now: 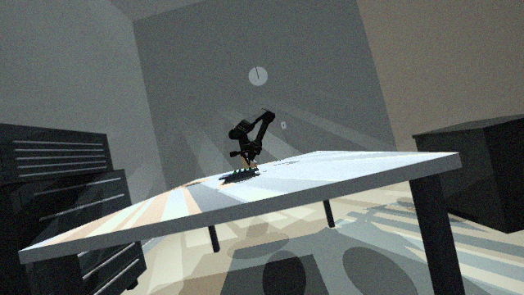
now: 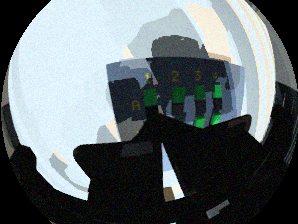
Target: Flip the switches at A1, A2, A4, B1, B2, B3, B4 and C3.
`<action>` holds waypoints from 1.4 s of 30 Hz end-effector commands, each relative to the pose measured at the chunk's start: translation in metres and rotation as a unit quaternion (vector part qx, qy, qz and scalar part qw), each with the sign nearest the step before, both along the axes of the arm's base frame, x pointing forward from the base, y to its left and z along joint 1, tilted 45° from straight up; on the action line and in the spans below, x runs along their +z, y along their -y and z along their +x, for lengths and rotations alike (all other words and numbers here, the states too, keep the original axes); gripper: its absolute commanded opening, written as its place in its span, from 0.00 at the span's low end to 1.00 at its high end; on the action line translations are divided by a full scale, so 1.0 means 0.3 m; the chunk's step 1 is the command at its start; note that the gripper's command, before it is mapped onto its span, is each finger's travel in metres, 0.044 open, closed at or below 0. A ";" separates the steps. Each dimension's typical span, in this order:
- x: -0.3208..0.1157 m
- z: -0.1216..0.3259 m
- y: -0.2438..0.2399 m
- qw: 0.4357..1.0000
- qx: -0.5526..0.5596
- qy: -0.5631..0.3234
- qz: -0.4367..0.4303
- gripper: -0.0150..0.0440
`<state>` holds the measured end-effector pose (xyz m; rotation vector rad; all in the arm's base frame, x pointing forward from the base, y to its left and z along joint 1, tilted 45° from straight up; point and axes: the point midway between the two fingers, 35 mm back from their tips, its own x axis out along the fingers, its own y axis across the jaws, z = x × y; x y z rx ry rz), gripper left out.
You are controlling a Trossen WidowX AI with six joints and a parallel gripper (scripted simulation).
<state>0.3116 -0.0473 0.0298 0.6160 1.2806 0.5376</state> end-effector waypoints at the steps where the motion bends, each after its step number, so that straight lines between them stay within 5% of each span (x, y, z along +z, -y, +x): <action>1: -0.018 -0.003 -0.019 1.000 -0.001 -0.004 0.004 0.25; 42: -0.029 -0.001 -0.030 1.000 -0.001 -0.004 0.004 0.25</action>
